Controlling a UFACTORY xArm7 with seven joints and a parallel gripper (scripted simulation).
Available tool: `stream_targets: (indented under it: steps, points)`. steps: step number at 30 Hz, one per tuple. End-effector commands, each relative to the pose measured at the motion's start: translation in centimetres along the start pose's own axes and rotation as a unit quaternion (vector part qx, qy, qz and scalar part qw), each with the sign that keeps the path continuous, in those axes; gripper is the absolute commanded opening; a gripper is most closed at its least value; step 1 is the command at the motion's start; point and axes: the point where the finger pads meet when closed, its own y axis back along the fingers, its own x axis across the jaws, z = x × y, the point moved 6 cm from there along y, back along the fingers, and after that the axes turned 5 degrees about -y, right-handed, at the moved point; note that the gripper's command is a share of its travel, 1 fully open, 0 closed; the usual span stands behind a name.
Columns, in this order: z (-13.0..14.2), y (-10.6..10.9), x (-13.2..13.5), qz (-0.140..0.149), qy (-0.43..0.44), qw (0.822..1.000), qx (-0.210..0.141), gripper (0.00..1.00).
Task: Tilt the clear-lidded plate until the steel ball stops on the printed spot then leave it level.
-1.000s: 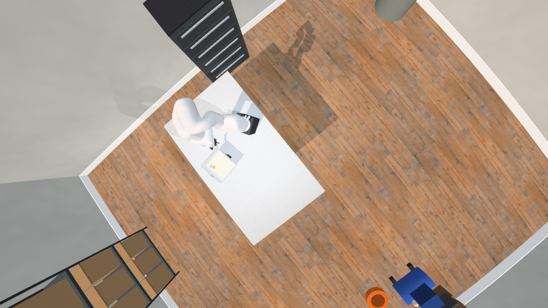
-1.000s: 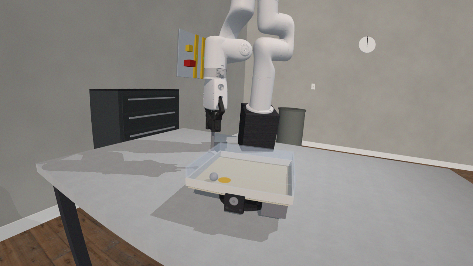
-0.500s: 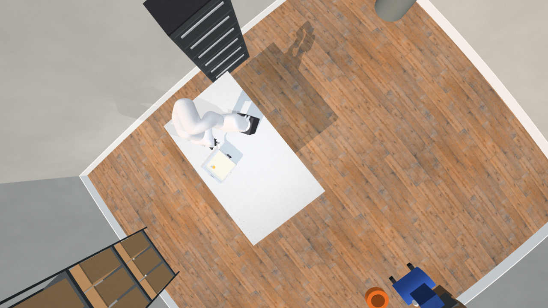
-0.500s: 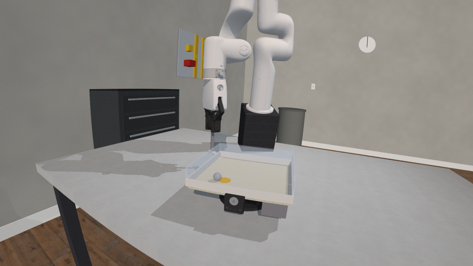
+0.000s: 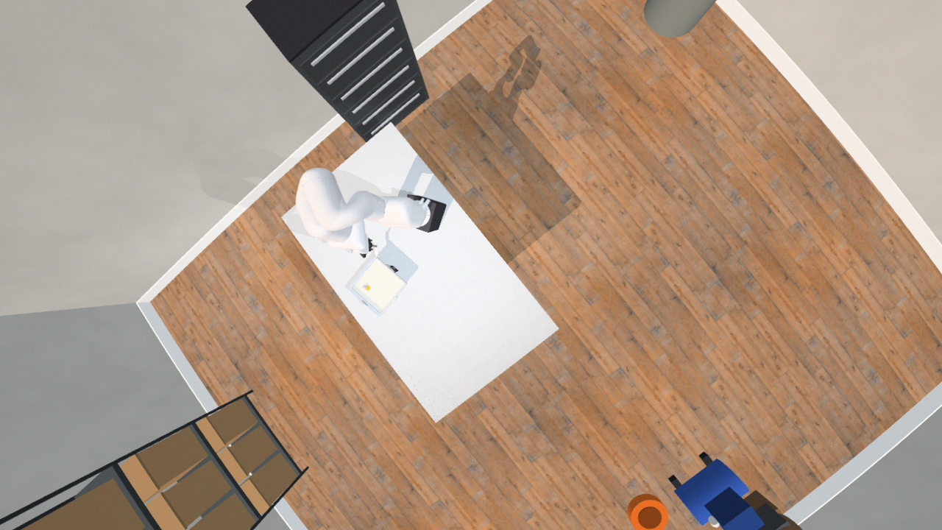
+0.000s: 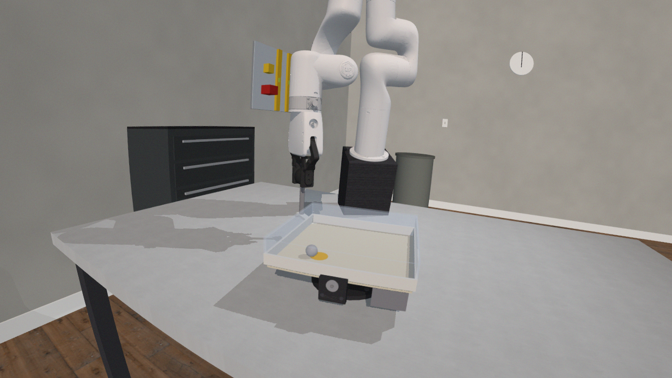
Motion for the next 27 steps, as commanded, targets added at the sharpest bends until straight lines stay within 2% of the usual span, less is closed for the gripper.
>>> stream_targets:
  steps: [1, 27]
  points:
    - [-0.13, 0.10, -0.10, -0.001, 0.000, 1.000, 0.002, 0.00]
    - [-0.16, -0.02, -0.05, -0.001, 0.000, 1.000, 0.002, 0.00]
